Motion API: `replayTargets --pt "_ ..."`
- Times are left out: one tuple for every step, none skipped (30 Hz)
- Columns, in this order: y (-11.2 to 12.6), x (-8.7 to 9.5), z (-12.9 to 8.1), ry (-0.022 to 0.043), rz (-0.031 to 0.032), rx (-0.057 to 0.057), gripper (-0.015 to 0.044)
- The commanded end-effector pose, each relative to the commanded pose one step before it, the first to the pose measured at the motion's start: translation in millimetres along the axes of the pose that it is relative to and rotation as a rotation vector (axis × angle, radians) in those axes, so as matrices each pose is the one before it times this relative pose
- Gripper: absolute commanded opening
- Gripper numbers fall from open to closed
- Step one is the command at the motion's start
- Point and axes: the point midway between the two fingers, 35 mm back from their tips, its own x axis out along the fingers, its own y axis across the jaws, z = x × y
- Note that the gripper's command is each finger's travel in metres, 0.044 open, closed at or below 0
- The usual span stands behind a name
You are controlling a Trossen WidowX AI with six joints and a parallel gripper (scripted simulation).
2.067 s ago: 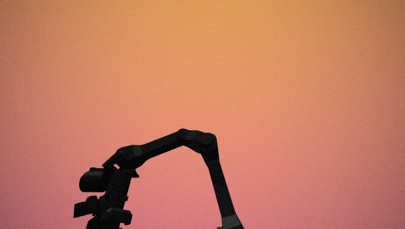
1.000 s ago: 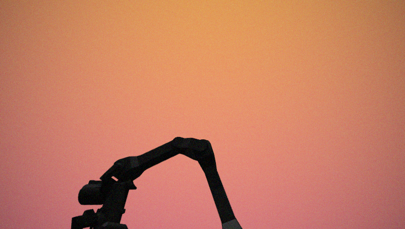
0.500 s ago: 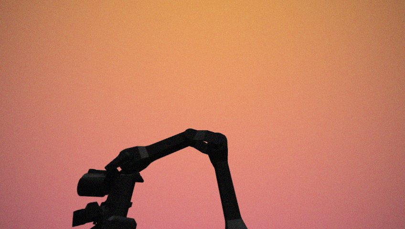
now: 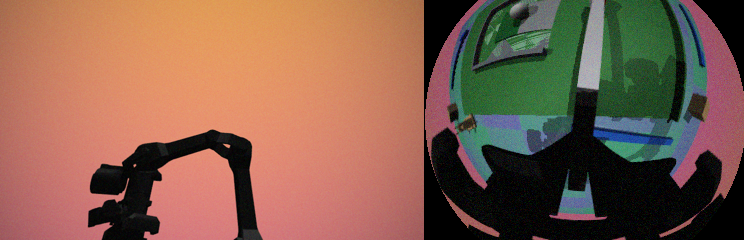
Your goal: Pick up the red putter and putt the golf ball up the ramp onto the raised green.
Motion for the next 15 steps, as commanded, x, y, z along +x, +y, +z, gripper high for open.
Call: replayTargets --pt "-0.79 -26.01 2.74 -0.02299 -0.01195 0.0034 0.0000" --pt "0.12 -5.25 -0.24 0.00002 0.00001 0.0000 0.0000" --pt "0.17 -5.26 -0.34 0.00003 0.00002 0.0000 0.0000" --pt "0.17 -4.31 -0.35 0.00003 0.00002 0.0000 0.0000" --pt "0.12 -2.60 -0.24 0.00002 0.00001 0.0000 0.0000" --pt "0.04 -0.87 -0.09 0.00001 0.00000 0.0000 0.0000" --pt "0.00 0.00 0.00 0.00000 0.00000 0.0000 0.0000" --pt "0.00 0.00 0.00 0.00000 0.00000 0.0000 0.0000" --pt "0.07 7.94 -0.07 0.00621 0.00404 -0.0032 0.0000" --pt "0.00 0.00 0.00 0.00000 0.00000 0.0000 0.0000" --pt "0.00 0.00 0.00 0.00000 0.00000 0.0000 0.0000" --pt "0.00 0.00 0.00 0.00000 0.00000 0.0000 0.0000" --pt "0.00 0.00 0.00 0.00000 0.00000 0.0000 0.0000" --pt "0.00 0.00 0.00 0.00000 0.00000 0.0000 0.0000" --pt "0.00 0.00 0.00 0.00000 0.00000 0.0000 0.0000"
